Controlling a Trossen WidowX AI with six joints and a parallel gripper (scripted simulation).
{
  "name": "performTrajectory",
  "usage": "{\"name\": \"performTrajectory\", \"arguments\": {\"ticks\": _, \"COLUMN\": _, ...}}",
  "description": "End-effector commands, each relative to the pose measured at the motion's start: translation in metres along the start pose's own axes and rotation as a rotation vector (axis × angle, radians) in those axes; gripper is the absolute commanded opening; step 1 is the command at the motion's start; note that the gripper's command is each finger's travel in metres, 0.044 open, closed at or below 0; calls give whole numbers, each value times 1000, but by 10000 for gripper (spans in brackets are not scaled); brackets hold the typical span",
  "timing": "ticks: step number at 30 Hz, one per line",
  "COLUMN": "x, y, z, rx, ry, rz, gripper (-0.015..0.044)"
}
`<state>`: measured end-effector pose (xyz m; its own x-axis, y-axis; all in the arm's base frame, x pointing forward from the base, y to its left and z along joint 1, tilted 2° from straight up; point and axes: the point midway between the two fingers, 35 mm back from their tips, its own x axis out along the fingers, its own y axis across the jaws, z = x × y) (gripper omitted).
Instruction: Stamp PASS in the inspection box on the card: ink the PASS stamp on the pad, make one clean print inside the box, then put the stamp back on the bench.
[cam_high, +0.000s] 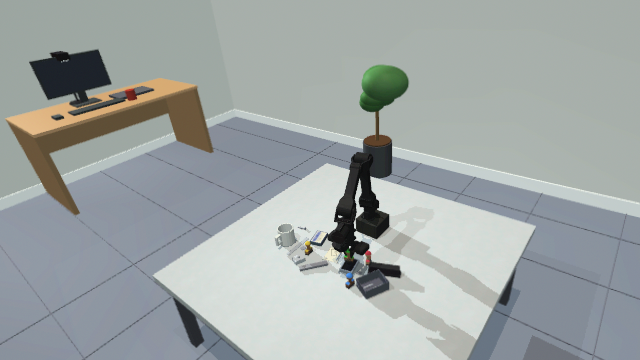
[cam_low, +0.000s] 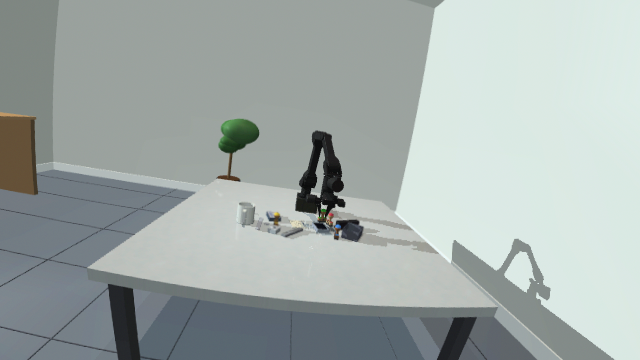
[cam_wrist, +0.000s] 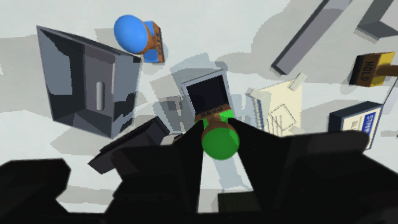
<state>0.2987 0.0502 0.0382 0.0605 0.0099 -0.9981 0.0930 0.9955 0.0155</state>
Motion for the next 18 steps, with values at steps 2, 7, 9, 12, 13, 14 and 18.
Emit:
{"name": "performTrajectory", "arguments": {"ticks": 2, "x": 3, "y": 0, "z": 0, "rx": 4, "ry": -2, "rz": -3, "gripper": 0}}
{"name": "performTrajectory", "arguments": {"ticks": 7, "x": 6, "y": 0, "z": 0, "rx": 4, "ry": -2, "rz": -3, "gripper": 0}}
{"name": "performTrajectory", "arguments": {"ticks": 9, "x": 8, "y": 0, "z": 0, "rx": 4, "ry": -2, "rz": -4, "gripper": 0}}
{"name": "performTrajectory", "arguments": {"ticks": 12, "x": 10, "y": 0, "z": 0, "rx": 3, "ry": -2, "rz": -4, "gripper": 0}}
{"name": "performTrajectory", "arguments": {"ticks": 13, "x": 10, "y": 0, "z": 0, "rx": 3, "ry": -2, "rz": -4, "gripper": 0}}
{"name": "performTrajectory", "arguments": {"ticks": 14, "x": 11, "y": 0, "z": 0, "rx": 3, "ry": -2, "rz": -4, "gripper": 0}}
{"name": "performTrajectory", "arguments": {"ticks": 18, "x": 14, "y": 0, "z": 0, "rx": 3, "ry": -2, "rz": -4, "gripper": 0}}
